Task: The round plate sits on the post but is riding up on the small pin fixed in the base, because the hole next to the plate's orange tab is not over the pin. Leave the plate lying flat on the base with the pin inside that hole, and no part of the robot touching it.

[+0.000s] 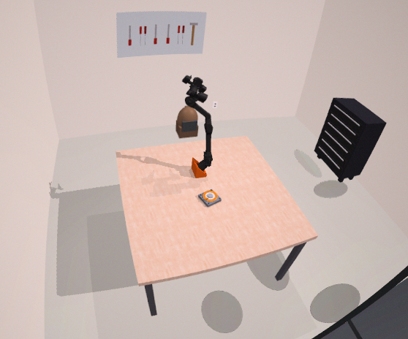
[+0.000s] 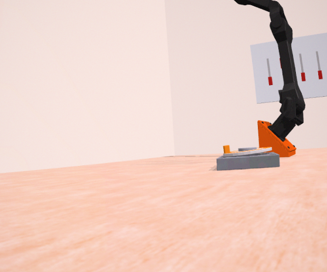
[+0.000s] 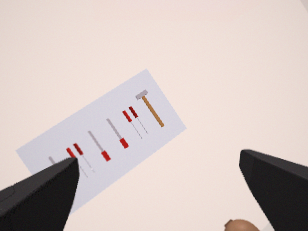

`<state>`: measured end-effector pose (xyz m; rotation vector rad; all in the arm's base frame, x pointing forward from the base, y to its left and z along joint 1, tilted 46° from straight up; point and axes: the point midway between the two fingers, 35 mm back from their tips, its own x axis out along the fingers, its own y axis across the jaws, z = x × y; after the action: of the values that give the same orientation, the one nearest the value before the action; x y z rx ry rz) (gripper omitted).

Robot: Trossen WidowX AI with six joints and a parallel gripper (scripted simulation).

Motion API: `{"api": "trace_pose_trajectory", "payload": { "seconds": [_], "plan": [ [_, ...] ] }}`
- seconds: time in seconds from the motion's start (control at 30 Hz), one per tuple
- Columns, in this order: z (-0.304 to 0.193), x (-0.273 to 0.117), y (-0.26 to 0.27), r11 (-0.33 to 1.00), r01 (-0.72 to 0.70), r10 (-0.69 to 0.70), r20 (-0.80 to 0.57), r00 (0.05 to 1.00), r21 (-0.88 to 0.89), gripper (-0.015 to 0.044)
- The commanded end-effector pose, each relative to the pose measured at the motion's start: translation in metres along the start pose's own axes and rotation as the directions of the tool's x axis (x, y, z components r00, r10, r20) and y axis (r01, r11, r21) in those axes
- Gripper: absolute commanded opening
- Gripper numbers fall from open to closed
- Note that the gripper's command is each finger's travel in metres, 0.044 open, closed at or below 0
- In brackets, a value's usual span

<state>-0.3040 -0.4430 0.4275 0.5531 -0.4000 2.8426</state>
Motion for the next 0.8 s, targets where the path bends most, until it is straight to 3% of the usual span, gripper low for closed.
{"api": "trace_pose_trajectory", "payload": {
  "seconds": [0.0, 0.1, 0.27, 0.47, 0.53, 0.77],
  "plan": [
    [0.002, -0.004, 0.004, 1.0, -0.017, 0.018, 0.011, 1.0, -0.011, 0.0374],
    [0.026, -0.058, 0.055, 0.965, -0.222, 0.24, 0.131, 0.962, -0.144, 0.0295],
    [0.038, -0.107, 0.089, 0.898, -0.366, 0.416, 0.198, 0.888, -0.243, 0.0164],
    [0.045, -0.22, 0.14, 0.675, -0.607, 0.73, 0.26, 0.632, -0.42, 0.0006],
    [0.044, -0.246, 0.147, 0.615, -0.644, 0.784, 0.26, 0.564, -0.456, 0.0],
    [0.024, -0.383, 0.157, 0.25, -0.733, 0.968, 0.194, 0.162, -0.632, 0.0]
  ]
}}
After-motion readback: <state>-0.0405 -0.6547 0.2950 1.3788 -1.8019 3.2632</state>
